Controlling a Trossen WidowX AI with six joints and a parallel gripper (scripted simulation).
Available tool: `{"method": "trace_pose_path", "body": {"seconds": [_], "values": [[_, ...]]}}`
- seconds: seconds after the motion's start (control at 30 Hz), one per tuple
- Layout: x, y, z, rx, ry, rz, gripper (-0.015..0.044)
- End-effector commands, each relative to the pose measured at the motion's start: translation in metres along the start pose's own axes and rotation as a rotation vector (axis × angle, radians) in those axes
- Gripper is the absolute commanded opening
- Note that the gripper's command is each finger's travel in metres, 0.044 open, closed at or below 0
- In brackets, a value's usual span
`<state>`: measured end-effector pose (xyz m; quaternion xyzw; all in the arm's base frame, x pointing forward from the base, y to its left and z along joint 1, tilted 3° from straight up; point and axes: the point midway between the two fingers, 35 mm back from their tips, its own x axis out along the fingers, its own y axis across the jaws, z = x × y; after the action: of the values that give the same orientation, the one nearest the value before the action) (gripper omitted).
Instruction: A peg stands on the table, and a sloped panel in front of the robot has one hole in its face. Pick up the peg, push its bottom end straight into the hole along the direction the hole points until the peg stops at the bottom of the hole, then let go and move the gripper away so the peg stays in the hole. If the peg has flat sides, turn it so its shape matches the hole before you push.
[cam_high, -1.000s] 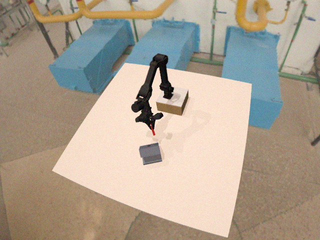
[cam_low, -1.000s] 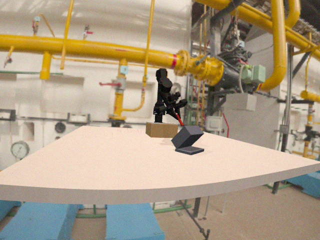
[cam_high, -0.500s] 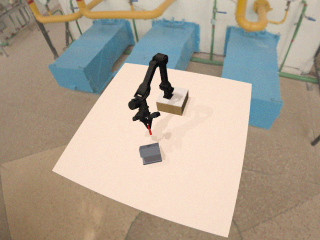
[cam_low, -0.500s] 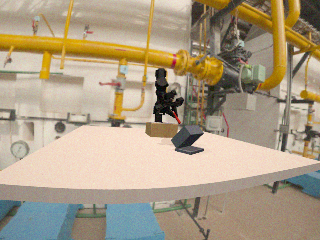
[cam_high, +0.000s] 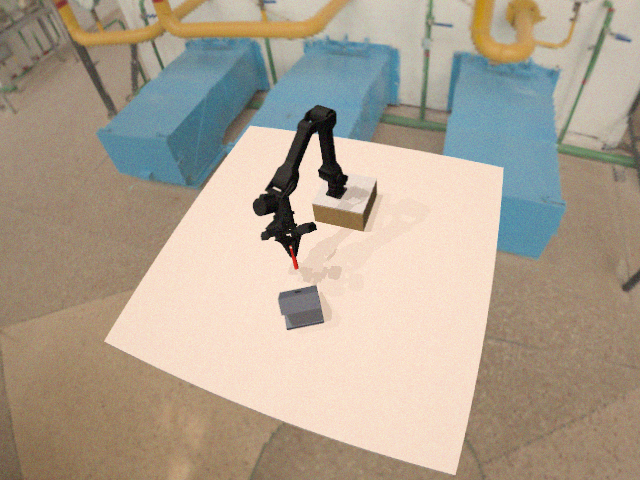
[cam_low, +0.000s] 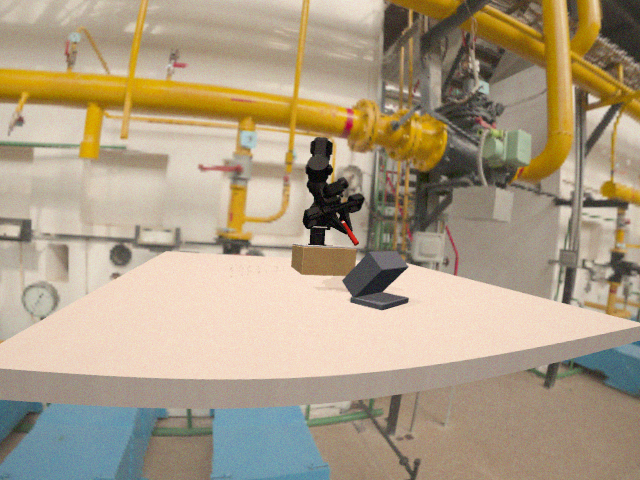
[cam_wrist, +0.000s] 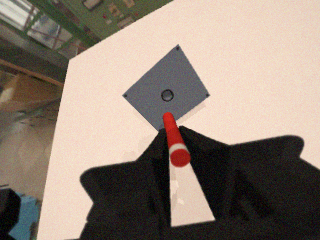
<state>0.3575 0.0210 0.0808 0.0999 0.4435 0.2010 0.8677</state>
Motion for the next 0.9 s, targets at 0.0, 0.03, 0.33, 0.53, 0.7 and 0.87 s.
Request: {"method": "trace_pose_path", "body": {"seconds": [0.0, 0.03, 0.33, 0.53, 0.7, 0.87], "values": [[0.005, -0.001, 0.000, -0.002, -0.004, 0.006, 0.0000], [0.006, -0.001, 0.001, -0.003, -0.006, 0.006, 0.0000], [0.018, -0.004, 0.004, -0.004, -0.021, 0.006, 0.0000], [0.026, -0.006, 0.005, -0.006, -0.031, 0.006, 0.0000], [0.033, -0.007, 0.006, -0.007, -0.040, 0.007, 0.0000], [0.040, -0.009, 0.007, -0.007, -0.048, 0.007, 0.0000]]}}
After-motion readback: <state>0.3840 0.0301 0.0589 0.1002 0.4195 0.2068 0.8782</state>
